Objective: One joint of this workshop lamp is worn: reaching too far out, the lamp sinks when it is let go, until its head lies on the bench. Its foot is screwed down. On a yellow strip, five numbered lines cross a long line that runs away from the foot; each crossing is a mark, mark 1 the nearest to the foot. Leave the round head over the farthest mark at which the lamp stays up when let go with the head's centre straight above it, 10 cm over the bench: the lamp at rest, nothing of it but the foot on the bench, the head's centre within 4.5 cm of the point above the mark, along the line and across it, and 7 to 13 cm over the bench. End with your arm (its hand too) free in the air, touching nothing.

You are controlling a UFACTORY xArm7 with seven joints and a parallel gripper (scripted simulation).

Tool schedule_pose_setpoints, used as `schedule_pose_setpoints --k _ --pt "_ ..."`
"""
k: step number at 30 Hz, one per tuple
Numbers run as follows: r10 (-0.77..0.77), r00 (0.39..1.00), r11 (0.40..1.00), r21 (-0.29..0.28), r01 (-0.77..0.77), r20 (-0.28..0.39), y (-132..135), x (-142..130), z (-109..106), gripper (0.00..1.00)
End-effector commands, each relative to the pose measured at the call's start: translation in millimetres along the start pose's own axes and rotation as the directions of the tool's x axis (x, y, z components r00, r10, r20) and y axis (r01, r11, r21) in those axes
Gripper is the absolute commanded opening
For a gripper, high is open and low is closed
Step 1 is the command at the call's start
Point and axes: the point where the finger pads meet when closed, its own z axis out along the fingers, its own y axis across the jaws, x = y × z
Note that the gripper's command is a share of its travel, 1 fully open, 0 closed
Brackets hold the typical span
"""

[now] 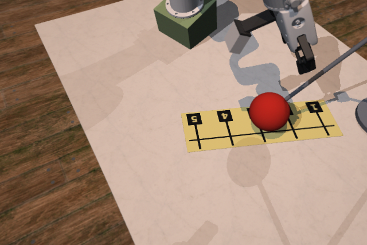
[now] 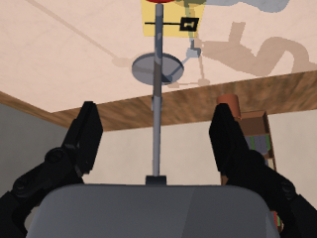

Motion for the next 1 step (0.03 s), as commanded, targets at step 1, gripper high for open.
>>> schedule_pose_setpoints --k 1 --pt "-0.002 1.0 1.0 0.004 0.002 0.001 -1.1 -1.1 -1.4 1.0"
